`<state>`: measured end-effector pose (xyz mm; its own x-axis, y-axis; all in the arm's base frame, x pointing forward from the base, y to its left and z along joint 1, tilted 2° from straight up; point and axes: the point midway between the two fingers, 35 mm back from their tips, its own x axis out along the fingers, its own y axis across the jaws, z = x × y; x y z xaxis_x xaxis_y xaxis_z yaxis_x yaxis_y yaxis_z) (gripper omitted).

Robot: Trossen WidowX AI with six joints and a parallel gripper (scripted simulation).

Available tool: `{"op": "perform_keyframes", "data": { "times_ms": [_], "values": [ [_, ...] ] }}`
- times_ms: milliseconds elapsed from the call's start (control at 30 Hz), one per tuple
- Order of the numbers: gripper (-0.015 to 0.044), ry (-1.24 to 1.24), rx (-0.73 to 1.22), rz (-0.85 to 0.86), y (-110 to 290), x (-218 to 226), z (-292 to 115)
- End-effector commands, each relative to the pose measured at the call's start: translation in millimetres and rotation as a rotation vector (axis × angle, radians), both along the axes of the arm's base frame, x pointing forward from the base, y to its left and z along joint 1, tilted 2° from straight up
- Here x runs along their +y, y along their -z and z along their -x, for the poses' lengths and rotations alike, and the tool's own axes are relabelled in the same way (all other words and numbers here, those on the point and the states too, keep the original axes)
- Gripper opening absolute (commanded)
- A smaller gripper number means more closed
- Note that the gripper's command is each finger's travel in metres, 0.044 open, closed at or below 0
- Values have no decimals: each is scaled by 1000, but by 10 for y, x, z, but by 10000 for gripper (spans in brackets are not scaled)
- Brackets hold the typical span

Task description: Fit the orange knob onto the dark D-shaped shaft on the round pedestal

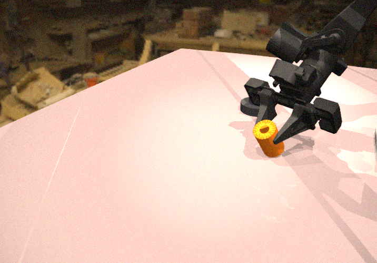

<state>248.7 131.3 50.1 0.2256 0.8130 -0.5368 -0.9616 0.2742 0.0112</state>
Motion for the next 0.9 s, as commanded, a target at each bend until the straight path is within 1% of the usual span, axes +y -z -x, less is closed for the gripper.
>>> {"op": "perform_keyframes", "data": {
  "times_ms": [0, 700, 867],
  "values": [
    [179, -1, -20, -62, 15, -42, 16],
    [179, 5, -107, -369, 115, -222, 74],
    [179, 4, -94, -321, 97, -222, 71]
  ]
}}
